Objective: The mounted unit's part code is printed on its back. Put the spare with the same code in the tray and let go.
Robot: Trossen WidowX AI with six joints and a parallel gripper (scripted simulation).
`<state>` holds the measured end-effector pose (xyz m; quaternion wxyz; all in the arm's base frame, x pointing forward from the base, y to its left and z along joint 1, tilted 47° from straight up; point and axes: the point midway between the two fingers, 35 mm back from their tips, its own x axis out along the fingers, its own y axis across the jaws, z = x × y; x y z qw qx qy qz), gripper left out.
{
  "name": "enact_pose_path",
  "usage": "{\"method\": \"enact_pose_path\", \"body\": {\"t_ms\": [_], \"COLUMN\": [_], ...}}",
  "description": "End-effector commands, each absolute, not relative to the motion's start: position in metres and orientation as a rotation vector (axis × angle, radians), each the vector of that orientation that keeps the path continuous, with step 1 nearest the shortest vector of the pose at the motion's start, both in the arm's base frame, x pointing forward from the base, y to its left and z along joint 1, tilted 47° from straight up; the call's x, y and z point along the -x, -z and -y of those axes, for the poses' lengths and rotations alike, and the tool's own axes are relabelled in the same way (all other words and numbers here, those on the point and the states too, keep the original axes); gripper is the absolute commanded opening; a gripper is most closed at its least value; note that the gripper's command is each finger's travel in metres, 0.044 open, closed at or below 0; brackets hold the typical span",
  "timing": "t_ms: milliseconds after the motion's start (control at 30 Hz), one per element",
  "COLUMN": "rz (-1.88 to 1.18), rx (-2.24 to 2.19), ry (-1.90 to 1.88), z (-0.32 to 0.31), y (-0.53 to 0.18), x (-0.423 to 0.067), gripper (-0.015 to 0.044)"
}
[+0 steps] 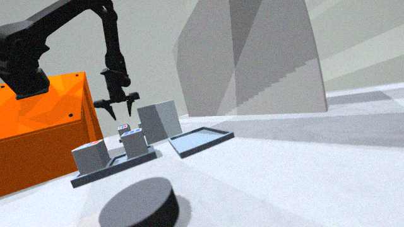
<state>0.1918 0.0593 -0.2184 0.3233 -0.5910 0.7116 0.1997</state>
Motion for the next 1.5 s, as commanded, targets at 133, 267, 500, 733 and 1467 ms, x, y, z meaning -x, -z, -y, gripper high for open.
{"method": "enact_pose_path", "body": {"t_ms": [133,267,500,733,1467], "rz": [-1.871,-1.871,-1.871,-1.871,-1.875], "rx": [1.562,1.562,1.562,1.563,1.565], "ry": [-0.526,-0.526,-0.526,-0.525,-0.521], "z": [-0.049,-0.044,-0.036,-0.027,-0.005], "y": [0.229,0.234,0.242,0.25,0.27], "x": [-0.19,-0.19,-0.189,-0.188,-0.182], "gripper": [0.03,0.03,0.03,0.03,0.03]}}
